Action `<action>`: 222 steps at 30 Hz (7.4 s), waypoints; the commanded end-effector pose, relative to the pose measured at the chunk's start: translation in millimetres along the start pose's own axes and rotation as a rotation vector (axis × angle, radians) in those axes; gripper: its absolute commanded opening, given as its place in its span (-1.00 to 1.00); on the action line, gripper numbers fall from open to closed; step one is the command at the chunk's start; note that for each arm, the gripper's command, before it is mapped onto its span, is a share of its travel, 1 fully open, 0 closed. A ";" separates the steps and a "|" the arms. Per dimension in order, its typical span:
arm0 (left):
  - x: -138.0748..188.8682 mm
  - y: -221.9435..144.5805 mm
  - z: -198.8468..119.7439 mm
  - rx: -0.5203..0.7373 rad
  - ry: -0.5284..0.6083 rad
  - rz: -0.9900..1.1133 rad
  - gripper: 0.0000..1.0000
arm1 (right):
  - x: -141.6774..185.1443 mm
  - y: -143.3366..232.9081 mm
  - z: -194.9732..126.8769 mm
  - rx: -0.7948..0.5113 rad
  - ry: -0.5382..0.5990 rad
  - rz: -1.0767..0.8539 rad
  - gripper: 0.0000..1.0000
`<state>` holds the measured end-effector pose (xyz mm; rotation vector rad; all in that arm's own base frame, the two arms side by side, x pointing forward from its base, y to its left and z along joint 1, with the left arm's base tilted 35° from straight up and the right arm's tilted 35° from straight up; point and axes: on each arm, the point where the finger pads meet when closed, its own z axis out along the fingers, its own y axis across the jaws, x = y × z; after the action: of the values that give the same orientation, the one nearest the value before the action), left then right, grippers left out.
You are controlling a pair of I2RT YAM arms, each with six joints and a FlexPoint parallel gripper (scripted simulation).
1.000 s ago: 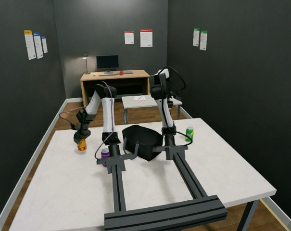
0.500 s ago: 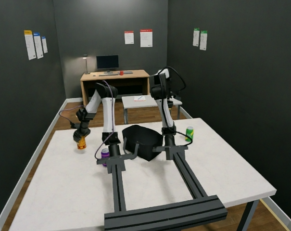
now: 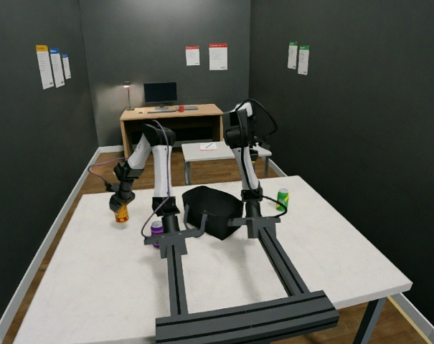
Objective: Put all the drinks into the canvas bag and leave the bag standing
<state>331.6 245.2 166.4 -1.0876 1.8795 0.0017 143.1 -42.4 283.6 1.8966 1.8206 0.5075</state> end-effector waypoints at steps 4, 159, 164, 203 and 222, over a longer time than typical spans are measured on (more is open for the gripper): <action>-32.3 -11.9 -17.3 0.027 -0.115 0.008 0.34 | -1.5 7.5 -7.7 -0.030 -0.019 -0.010 1.00; -28.4 -62.9 -157.1 0.027 -0.140 -0.010 0.34 | -1.5 7.5 -7.7 -0.030 -0.018 -0.010 1.00; -19.1 -56.9 -149.1 0.012 -0.118 0.005 0.34 | -1.5 7.5 -7.7 -0.030 -0.018 -0.010 1.00; 30.7 -120.2 -170.0 0.024 -0.089 -0.017 0.34 | -1.5 7.5 -7.7 -0.030 -0.018 -0.010 1.00; 58.4 -141.9 -177.8 -0.005 -0.082 -0.042 0.34 | -1.5 7.5 -7.7 -0.030 -0.018 -0.010 1.00</action>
<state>288.8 43.0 258.5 -1.0622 1.8926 0.0132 143.1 -42.4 283.6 1.8966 1.8206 0.5075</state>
